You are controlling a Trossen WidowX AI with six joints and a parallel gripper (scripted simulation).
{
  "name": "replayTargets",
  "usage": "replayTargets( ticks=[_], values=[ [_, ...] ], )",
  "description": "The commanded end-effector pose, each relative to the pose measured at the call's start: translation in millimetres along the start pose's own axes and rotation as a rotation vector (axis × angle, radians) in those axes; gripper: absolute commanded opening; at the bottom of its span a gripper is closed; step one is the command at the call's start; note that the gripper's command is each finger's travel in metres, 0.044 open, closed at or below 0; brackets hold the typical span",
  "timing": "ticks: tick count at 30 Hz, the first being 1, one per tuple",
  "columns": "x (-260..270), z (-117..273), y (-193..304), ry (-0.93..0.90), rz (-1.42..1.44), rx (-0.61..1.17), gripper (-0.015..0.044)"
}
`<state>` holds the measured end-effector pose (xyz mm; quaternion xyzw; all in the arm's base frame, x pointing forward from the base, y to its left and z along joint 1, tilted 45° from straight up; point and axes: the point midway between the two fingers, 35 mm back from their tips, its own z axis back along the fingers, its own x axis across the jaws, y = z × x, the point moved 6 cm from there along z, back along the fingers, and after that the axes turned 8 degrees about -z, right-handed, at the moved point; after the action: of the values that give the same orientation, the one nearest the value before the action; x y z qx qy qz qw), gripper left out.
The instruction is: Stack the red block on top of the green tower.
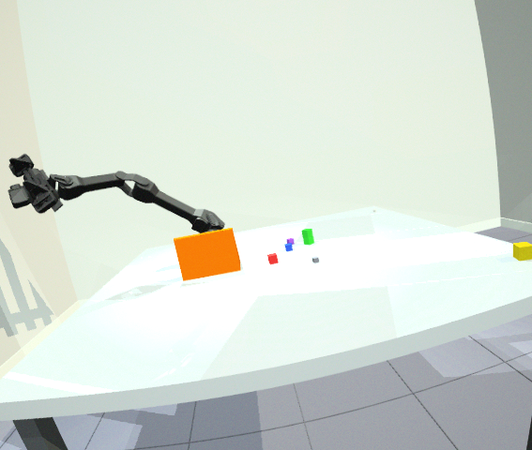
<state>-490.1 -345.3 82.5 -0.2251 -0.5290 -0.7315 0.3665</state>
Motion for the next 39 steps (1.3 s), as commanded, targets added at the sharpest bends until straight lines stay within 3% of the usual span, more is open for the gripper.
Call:
replayTargets(
  ticks=[1,13,20,30,39],
  values=[
    [-1,-2,1,0.004,0.004,0.002,0.0426],
    [-70,-101,106,0.271,0.303,0.142,0.044],
    [-129,-140,179,0.44,0.516,0.272,0.044],
    [-217,-154,270,0.667,0.797,0.468,0.044],
    [-303,-134,349,0.845,1.091,0.752,0.044]
  ],
)
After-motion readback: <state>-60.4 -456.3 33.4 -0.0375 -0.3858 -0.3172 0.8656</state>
